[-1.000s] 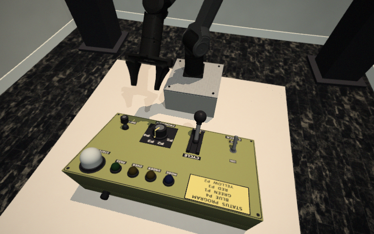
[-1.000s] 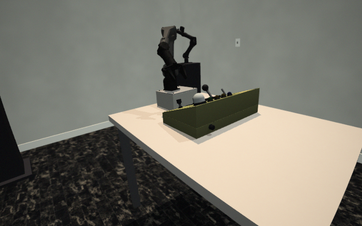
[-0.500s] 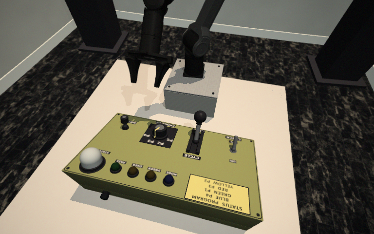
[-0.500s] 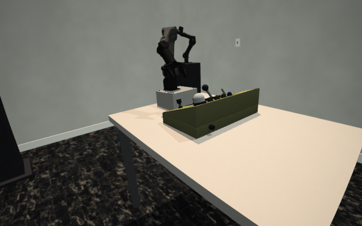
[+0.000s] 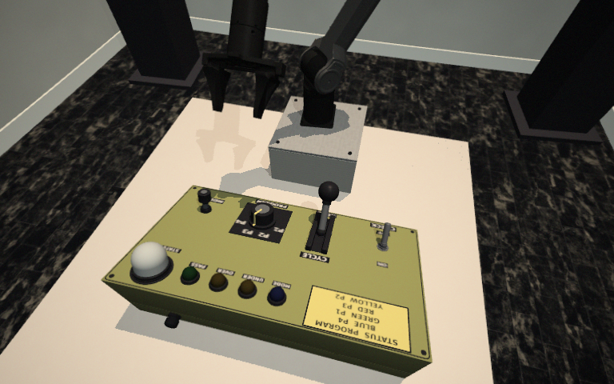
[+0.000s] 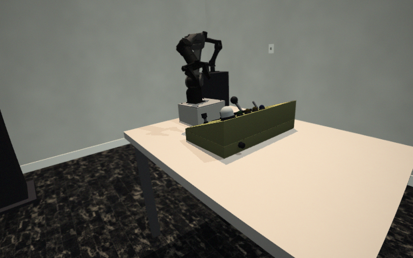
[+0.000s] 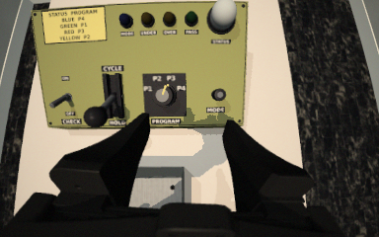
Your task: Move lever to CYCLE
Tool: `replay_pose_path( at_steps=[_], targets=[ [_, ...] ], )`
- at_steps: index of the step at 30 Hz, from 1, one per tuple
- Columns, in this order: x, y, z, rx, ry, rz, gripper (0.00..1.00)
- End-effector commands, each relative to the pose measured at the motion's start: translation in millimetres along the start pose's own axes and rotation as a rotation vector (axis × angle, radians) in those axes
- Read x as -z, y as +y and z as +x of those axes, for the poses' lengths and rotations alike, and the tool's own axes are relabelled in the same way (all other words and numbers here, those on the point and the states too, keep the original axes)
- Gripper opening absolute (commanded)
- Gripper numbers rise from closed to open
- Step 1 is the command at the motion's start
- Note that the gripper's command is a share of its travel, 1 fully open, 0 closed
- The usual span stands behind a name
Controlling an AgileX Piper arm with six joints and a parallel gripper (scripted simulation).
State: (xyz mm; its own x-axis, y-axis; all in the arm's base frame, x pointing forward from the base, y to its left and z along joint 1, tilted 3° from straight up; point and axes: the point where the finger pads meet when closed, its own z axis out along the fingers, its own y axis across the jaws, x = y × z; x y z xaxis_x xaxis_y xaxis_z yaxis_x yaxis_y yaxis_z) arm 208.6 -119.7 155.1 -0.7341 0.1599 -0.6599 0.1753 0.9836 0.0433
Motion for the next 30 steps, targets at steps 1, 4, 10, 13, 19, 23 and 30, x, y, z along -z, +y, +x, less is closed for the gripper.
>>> replay_pose_path(
  at_steps=[1, 4, 10, 13, 19, 23, 30],
  targets=[
    [7.5, 0.0, -4.2, 0.0, -0.002, 0.001, 1.0],
    [17.4, 0.4, -8.8, 0.0, -0.002, 0.001, 1.0],
    [31.5, 1.1, -15.3, 0.0, -0.002, 0.001, 1.0],
    [33.0, 1.2, -16.0, 0.0, -0.002, 0.001, 1.0],
    [36.8, 1.3, -17.8, 0.0, -0.002, 0.001, 1.0],
    [36.7, 1.6, -17.7, 0.0, -0.001, 0.001, 1.0],
    [30.7, 9.0, -15.5, -0.012, 0.038, -0.027, 1.0]
  ],
)
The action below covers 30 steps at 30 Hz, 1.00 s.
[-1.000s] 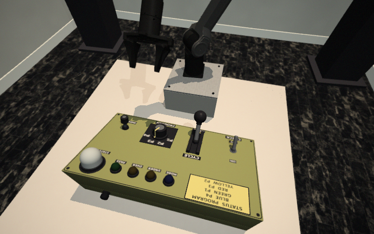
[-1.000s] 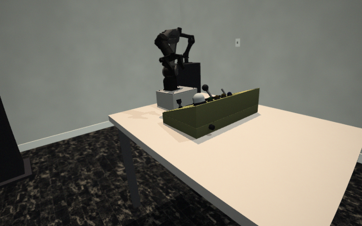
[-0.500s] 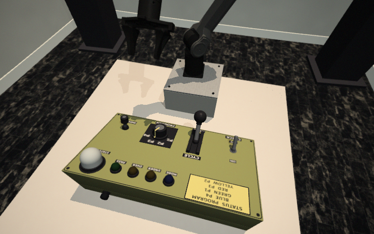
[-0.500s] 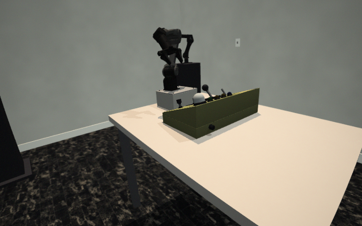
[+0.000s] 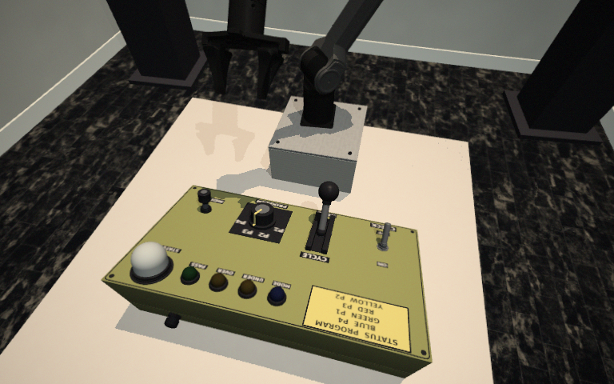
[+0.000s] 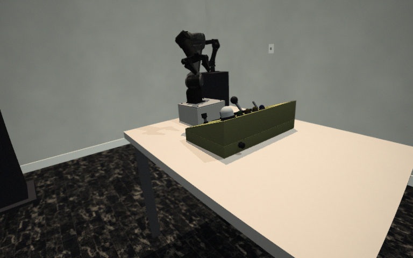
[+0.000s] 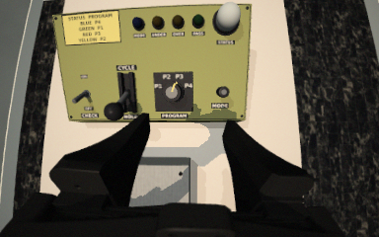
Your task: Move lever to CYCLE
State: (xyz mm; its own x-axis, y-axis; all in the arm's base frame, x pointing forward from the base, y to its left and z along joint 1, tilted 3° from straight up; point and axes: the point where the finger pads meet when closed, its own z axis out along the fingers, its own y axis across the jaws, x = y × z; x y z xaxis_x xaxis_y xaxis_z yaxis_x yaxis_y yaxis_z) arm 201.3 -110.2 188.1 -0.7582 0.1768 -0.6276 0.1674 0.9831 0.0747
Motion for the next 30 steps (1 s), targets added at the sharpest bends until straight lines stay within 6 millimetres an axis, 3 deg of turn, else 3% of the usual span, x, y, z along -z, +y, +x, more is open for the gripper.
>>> replay_pose_path(
  at_steps=[1, 7, 15, 17, 25, 30],
  targets=[
    [-2.2, 2.7, 0.3, -0.003, 0.015, -0.009, 1.0],
    [-25.9, 33.3, 8.8, -0.027, 0.182, -0.072, 1.0],
    [-61.8, 94.4, 18.5, 0.02, 0.393, -0.028, 1.0],
    [-61.8, 94.4, 18.5, 0.02, 0.393, -0.028, 1.0],
    [-80.5, 151.9, 22.5, 0.101, 0.406, 0.043, 1.0],
    [-82.8, 163.9, 23.7, 0.116, 0.397, 0.052, 1.0]
  ],
)
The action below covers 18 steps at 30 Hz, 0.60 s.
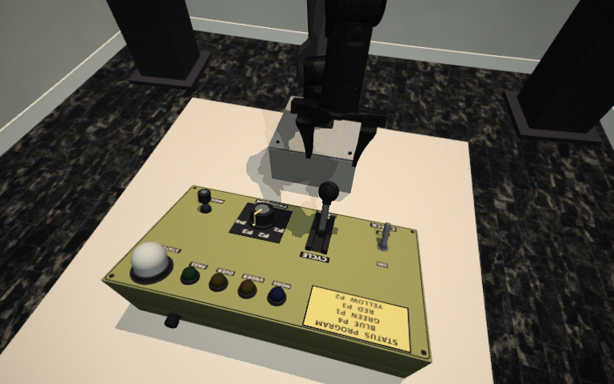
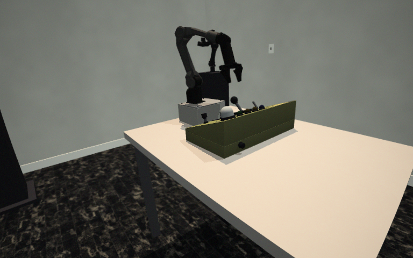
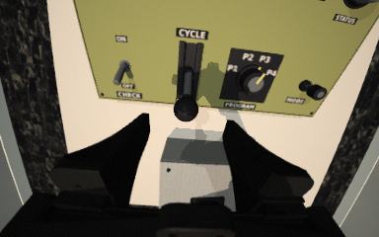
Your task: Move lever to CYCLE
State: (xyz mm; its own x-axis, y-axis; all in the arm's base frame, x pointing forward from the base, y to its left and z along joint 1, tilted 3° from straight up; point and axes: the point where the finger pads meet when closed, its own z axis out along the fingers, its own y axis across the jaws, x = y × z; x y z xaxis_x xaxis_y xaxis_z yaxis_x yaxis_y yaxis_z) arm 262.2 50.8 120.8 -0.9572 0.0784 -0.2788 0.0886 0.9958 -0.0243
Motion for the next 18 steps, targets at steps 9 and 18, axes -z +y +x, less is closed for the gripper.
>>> replay_pose_path(
  at_steps=[9, 18],
  targets=[
    [0.2, 0.7, -0.8, -0.001, -0.003, 0.001, 0.94],
    [0.2, 0.7, -0.8, -0.001, -0.003, 0.001, 0.94]
  ],
)
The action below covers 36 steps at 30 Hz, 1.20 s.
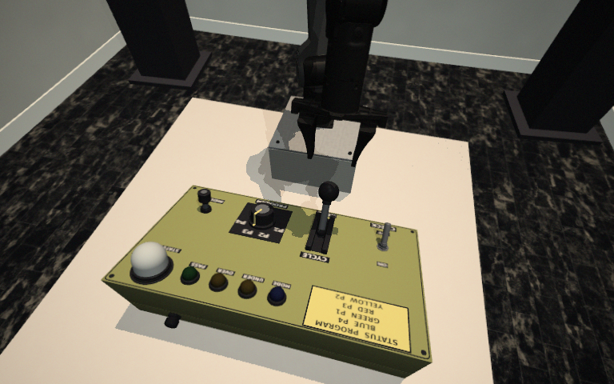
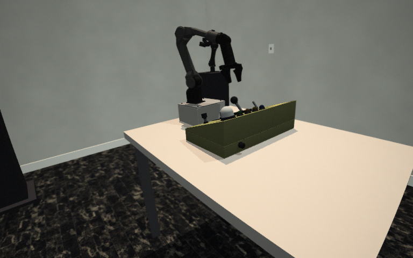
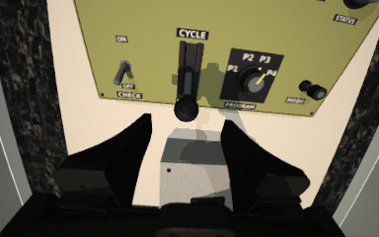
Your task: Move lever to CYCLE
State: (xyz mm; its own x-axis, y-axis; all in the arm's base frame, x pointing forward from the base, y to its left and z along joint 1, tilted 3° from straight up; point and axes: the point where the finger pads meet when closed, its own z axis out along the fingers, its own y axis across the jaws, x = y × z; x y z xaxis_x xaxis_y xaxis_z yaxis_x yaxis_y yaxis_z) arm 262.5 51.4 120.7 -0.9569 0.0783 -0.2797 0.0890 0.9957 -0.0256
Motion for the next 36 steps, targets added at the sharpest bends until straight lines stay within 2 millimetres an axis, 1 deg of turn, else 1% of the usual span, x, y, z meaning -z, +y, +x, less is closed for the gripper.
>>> replay_pose_path(
  at_steps=[1, 21, 23, 27, 29, 36],
  targets=[
    [0.3, 0.0, -0.7, -0.001, -0.002, 0.0, 0.94],
    [0.3, 0.0, -0.2, -0.001, -0.002, 0.0, 0.94],
    [0.6, 0.3, 7.1, -0.001, -0.002, 0.0, 0.94],
    [0.4, -0.4, 33.4, -0.001, -0.001, 0.0, 0.94],
    [0.3, -0.6, 36.2, -0.001, -0.001, 0.0, 0.94],
    [0.3, -0.6, 36.2, -0.001, -0.001, 0.0, 0.94]
  ],
)
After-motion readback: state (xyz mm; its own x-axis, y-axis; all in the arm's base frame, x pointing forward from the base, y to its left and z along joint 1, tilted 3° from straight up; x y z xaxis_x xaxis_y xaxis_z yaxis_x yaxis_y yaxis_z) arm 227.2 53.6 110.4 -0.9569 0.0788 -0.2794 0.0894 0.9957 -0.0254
